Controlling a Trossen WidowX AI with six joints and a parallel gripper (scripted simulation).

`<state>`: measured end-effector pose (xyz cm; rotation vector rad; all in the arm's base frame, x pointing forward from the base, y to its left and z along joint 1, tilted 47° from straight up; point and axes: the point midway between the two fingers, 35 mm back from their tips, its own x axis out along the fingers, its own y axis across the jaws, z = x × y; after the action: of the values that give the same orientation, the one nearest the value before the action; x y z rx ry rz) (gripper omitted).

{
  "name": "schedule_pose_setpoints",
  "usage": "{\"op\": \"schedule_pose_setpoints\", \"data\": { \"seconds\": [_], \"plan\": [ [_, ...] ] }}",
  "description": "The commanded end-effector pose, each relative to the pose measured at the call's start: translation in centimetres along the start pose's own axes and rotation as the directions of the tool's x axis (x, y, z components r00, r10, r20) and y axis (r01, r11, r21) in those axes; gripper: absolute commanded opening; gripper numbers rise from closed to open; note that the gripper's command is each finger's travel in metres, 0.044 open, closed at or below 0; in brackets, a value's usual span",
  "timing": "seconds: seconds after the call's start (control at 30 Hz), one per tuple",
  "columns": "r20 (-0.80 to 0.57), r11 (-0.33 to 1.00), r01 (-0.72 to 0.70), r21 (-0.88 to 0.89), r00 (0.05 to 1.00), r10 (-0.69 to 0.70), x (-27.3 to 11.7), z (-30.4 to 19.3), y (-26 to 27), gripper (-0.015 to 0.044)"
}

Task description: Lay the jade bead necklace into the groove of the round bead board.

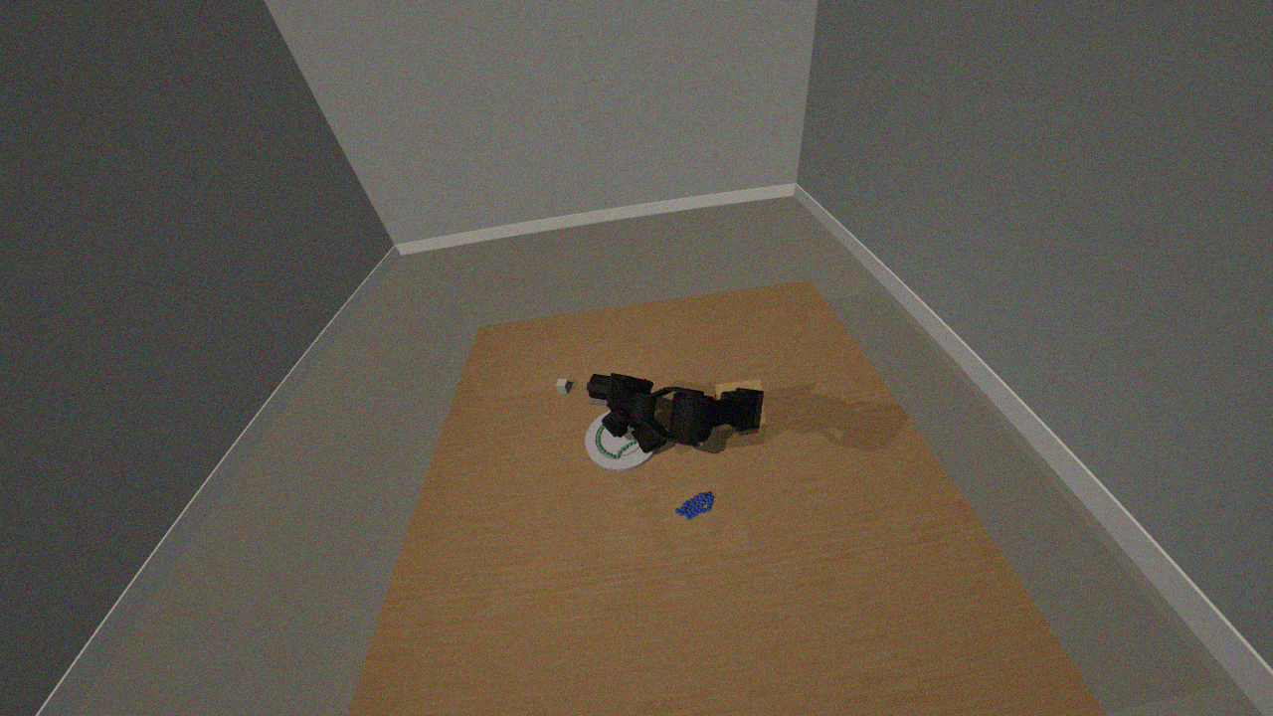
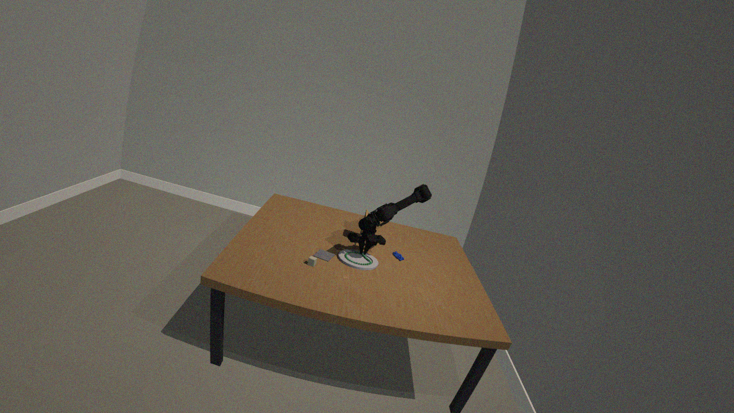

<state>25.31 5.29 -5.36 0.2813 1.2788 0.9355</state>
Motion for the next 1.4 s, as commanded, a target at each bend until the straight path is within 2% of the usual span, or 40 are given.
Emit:
{"op": "schedule_pose_setpoints", "data": {
  "seconds": [0.0,1.37],
  "plan": [
    [0.0,1.0,0.0,-0.001,1.0,0.0,-0.03,0.03,0.01,0.0],
    [0.0,1.0,-0.003,0.006,1.0,0.003,-0.42,-0.07,-0.02,0.0]
  ]
}}
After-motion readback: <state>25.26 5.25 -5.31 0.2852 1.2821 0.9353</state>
